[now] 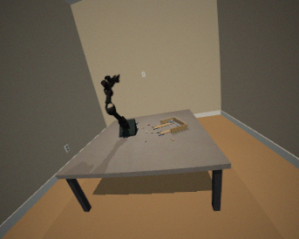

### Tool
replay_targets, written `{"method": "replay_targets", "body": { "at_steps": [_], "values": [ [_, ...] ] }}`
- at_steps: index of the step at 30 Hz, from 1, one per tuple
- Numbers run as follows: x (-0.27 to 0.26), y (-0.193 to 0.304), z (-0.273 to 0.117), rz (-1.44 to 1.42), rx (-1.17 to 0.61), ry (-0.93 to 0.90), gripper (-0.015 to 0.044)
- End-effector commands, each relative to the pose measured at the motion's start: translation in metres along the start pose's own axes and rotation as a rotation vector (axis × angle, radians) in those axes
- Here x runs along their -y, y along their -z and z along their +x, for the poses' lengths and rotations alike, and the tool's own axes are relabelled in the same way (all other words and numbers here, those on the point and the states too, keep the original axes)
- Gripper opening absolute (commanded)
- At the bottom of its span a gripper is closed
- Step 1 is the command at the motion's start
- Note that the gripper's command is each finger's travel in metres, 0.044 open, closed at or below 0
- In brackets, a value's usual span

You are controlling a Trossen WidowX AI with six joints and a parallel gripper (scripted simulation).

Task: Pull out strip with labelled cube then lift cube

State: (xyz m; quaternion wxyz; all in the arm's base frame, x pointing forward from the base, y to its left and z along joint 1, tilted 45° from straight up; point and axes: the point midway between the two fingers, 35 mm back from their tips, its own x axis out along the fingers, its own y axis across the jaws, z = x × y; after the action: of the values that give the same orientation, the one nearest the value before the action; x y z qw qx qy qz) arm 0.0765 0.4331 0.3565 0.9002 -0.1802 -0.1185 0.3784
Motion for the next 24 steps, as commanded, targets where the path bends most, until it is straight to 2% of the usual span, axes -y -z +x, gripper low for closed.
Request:
{"method": "replay_targets", "body": {
  "at_steps": [1,7,12,18,24],
  "values": [
    [0.028,0.054,0.02,-0.046,-0.121,0.085,0.04],
    [0.086,0.142,0.036,-0.105,-0.325,0.237,0.04],
    [0.141,0.215,0.031,-0.135,-0.499,0.372,0.04],
    [0.204,0.296,-0.001,-0.152,-0.715,0.535,0.04],
    [0.258,0.366,-0.058,-0.148,-0.935,0.696,0.04]
  ]
}}
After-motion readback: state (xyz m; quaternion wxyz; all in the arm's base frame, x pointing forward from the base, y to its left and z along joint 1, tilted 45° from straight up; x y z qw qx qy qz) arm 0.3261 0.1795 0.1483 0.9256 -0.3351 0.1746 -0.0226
